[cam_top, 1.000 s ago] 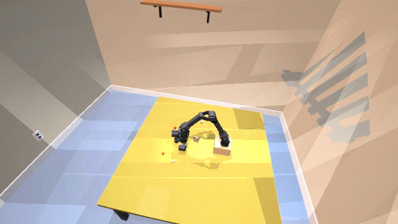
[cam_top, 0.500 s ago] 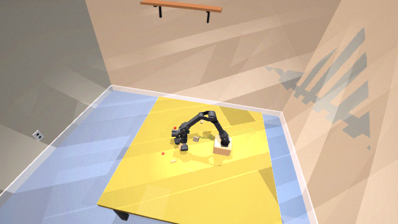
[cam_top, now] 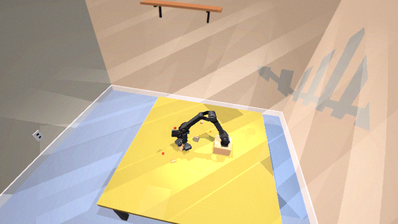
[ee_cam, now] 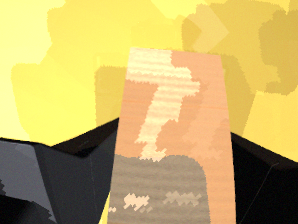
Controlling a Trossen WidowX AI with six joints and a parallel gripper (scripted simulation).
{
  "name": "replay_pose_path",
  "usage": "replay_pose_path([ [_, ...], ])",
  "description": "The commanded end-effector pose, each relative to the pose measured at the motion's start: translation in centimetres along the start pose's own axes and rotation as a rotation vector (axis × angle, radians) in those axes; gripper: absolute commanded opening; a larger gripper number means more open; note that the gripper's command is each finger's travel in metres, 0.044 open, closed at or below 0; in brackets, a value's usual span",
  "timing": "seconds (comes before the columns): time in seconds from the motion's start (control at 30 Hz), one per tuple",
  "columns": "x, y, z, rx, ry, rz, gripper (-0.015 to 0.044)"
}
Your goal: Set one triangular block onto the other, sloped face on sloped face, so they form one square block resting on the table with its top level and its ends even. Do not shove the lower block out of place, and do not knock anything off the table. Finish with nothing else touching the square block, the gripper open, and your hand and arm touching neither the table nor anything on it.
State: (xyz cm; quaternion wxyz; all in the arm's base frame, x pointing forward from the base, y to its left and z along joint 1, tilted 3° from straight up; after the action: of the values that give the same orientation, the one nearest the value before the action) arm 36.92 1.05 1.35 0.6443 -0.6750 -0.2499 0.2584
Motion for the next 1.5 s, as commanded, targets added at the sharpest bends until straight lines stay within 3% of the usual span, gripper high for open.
replay_pose_path([
  [0.0,0.03,-0.04,-0.01,-0.001,-0.100,0.001,0.0000],
  [1.03,0.03,-0.04,0.03,-0.002,-0.919,0.004,0.0000],
  [1.47,0.03,-0.04,0.03,-0.002,-0.941,0.004,0.0000],
])
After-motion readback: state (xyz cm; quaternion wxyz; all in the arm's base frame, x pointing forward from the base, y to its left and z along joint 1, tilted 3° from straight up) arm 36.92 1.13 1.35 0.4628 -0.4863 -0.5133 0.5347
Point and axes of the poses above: the point midway between the two fingers, 35 mm back from their tips, its own y axis out along the fingers, its own z axis across the jaws, x = y × z, the point moved 4 cm from there along -y, back along the fingers, and after that the axes turned 10 degrees about -y, right-handed, at the moved point
